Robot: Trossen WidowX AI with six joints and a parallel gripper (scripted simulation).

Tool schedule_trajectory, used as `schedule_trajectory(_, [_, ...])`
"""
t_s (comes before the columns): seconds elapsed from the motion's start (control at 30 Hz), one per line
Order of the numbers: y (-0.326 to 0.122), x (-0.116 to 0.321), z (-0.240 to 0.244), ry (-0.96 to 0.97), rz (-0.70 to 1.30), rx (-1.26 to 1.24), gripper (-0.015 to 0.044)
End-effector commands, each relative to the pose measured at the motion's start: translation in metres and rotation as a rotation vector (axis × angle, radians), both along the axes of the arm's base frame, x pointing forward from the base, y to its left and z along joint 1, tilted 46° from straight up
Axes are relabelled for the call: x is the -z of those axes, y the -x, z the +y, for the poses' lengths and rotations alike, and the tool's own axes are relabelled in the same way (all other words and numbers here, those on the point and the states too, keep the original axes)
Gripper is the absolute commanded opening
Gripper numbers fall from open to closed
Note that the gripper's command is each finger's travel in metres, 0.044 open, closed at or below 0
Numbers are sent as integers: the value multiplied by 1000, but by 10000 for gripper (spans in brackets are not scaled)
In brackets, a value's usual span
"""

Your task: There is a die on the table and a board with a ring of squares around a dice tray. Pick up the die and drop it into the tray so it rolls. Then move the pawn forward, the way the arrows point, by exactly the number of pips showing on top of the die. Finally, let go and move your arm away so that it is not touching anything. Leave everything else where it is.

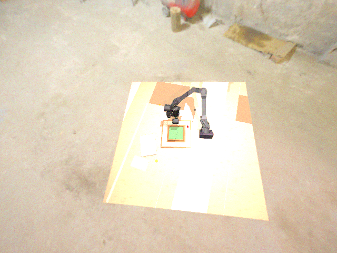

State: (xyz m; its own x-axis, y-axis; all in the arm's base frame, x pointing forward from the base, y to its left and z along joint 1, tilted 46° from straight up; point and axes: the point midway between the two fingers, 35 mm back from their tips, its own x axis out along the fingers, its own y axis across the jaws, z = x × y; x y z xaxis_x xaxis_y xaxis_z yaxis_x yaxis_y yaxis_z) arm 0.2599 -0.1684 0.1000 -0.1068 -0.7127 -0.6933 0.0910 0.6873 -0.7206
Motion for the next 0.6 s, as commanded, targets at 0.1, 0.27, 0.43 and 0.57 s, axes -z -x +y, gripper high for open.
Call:
schedule_trajectory(0.1, [1,5,-3,-1,7,-4,196])
schedule_trajectory(0.27, [1,5,-3,-1,7,-4,124])
schedule_trajectory(0.43, [1,5,-3,-1,7,-4,90])
schedule_trajectory(0.57, [1,4,-3,-1,7,-4,25])
